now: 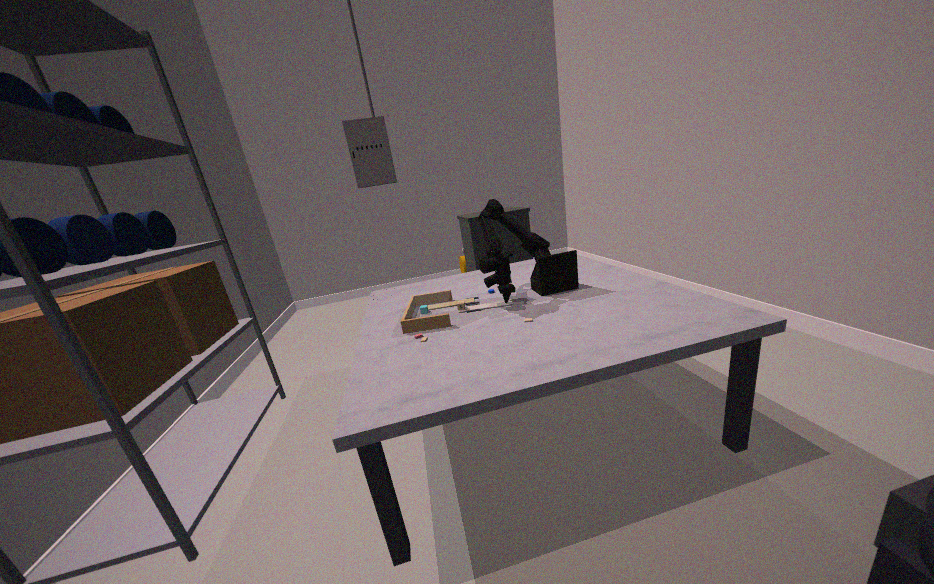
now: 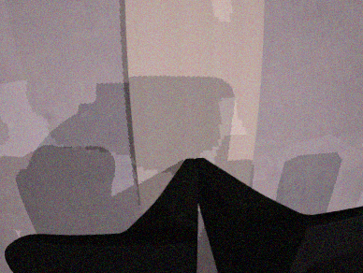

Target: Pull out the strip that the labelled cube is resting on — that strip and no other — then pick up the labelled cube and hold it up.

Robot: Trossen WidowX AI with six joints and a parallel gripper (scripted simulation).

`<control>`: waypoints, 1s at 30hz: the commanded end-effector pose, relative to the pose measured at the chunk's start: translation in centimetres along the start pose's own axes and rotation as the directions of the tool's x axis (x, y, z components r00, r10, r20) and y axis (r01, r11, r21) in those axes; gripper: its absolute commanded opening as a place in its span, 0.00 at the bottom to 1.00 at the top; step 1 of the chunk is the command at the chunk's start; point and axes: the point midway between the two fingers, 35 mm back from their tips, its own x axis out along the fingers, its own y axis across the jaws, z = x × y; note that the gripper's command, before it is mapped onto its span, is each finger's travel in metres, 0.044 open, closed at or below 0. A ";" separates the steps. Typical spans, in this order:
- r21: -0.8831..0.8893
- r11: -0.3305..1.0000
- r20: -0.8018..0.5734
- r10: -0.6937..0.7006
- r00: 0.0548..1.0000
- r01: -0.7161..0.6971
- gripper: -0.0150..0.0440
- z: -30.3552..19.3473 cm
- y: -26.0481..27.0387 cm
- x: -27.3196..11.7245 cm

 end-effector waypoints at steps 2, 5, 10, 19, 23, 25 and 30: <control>-0.001 1.000 -0.004 0.002 1.000 -0.002 0.25 0.1 0.1 -0.6; -0.005 1.000 -0.023 0.002 1.000 -0.003 0.25 0.3 0.1 -3.5; -0.006 1.000 -0.028 0.001 1.000 -0.001 0.25 0.2 0.1 -4.2; 0.152 0.988 -0.026 0.001 1.000 0.003 0.65 3.8 -0.2 -4.1; 0.152 0.988 -0.026 0.001 1.000 0.003 0.83 5.2 -0.2 -4.3; 0.153 0.988 -0.026 0.000 1.000 0.003 0.92 5.8 -0.3 -4.3; 0.153 0.988 -0.025 0.000 1.000 0.003 1.00 7.5 -0.4 -4.5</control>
